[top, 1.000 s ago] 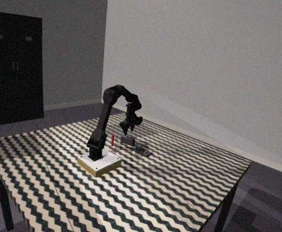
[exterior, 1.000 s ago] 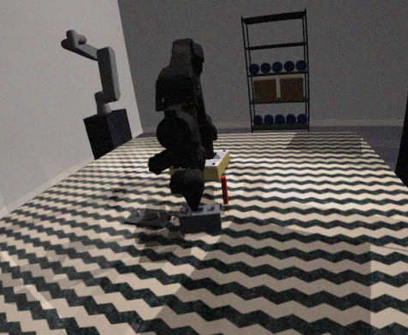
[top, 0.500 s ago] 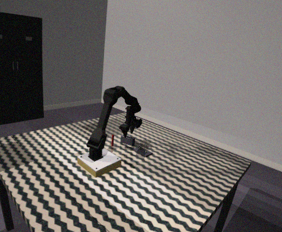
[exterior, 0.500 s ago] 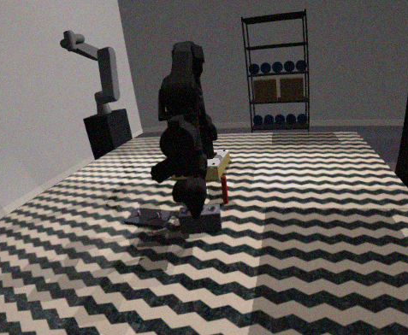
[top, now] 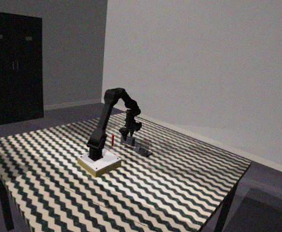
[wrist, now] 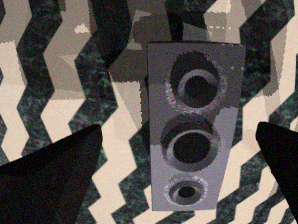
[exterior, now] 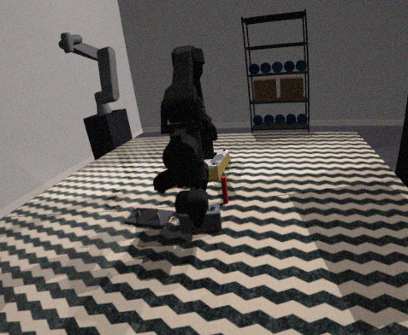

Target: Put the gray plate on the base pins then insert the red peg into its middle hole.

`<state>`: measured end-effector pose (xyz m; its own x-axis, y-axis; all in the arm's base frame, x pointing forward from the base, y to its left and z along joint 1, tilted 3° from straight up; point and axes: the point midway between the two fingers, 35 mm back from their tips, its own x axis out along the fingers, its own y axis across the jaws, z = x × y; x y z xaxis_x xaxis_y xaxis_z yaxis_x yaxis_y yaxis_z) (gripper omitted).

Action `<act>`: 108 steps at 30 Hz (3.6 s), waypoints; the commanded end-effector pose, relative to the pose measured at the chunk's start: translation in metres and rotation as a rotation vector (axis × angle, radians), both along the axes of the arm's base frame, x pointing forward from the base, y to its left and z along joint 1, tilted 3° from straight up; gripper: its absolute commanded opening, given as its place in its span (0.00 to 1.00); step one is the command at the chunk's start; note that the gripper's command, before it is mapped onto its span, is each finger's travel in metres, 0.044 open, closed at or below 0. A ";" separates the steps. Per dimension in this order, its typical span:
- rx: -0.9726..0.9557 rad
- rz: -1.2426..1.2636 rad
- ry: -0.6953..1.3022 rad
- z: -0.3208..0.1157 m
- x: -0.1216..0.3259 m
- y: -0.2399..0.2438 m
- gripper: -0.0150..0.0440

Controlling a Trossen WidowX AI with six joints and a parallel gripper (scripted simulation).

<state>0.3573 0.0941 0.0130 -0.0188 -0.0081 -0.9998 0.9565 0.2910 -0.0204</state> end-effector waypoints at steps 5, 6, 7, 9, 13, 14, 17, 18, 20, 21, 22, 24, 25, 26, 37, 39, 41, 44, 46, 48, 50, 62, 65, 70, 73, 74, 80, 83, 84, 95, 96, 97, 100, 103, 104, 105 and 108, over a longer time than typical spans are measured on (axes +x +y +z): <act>0.004 -0.004 0.006 -0.016 -0.003 0.000 1.00; 0.004 -0.004 0.006 -0.017 -0.003 0.000 1.00; 0.004 -0.004 0.006 -0.019 -0.003 0.000 1.00; 0.004 -0.004 0.006 -0.022 -0.003 0.000 1.00; 0.004 -0.004 0.006 -0.028 -0.004 0.000 1.00; 0.004 -0.004 0.006 -0.029 -0.004 0.000 1.00; 0.004 -0.004 0.006 -0.029 -0.004 0.000 0.91; 0.004 -0.004 0.006 -0.029 -0.004 0.000 0.87; 0.004 -0.004 0.006 -0.029 -0.004 0.000 0.78; 0.004 -0.004 0.006 -0.029 -0.004 0.000 0.73; 0.004 -0.004 0.006 -0.029 -0.004 0.000 0.69; 0.004 -0.004 0.006 -0.029 -0.004 0.000 0.60; 0.004 -0.004 0.006 -0.029 -0.004 0.000 0.56; 0.004 -0.004 0.006 -0.029 -0.004 0.000 0.51; 0.004 -0.004 0.006 -0.024 -0.003 0.001 0.25; 0.004 -0.004 0.006 -0.018 -0.002 0.001 0.25; 0.004 -0.004 0.006 -0.012 0.000 0.001 0.25; 0.004 -0.004 0.006 -0.003 0.001 0.002 0.25; 0.004 -0.005 0.005 0.003 0.002 0.002 0.25; 0.004 -0.007 0.005 0.009 0.003 0.001 0.25; 0.004 -0.008 0.004 0.015 0.004 0.001 0.25; 0.004 -0.009 0.004 0.053 0.005 0.001 0.25; 0.004 -0.008 0.004 0.063 0.005 0.001 0.25; 0.004 -0.006 0.005 0.079 0.003 0.001 0.25; 0.004 -0.005 0.005 0.089 0.002 0.001 0.25; 0.004 -0.005 0.005 0.092 0.002 0.001 0.25; 0.004 -0.004 0.006 0.106 -0.001 0.000 0.25; 0.004 -0.004 0.006 0.106 -0.001 0.000 0.25; 0.004 -0.004 0.006 0.106 -0.001 0.000 0.25; 0.000 -0.041 0.005 0.094 0.003 -0.025 0.25; -0.001 -0.046 0.005 0.092 0.004 -0.028 0.25; -0.001 -0.051 0.005 0.091 0.004 -0.031 0.25; -0.002 -0.066 0.005 0.086 0.005 -0.040 0.25; -0.003 -0.081 0.004 0.082 0.006 -0.049 0.25; -0.003 -0.086 0.004 0.080 0.006 -0.052 0.25; -0.003 -0.092 0.004 0.079 0.006 -0.055 0.25; -0.004 -0.107 0.004 0.075 0.006 -0.064 0.25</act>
<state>0.3639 0.0431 0.0941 -0.0215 -0.0065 -0.9997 0.9786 0.2045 -0.0223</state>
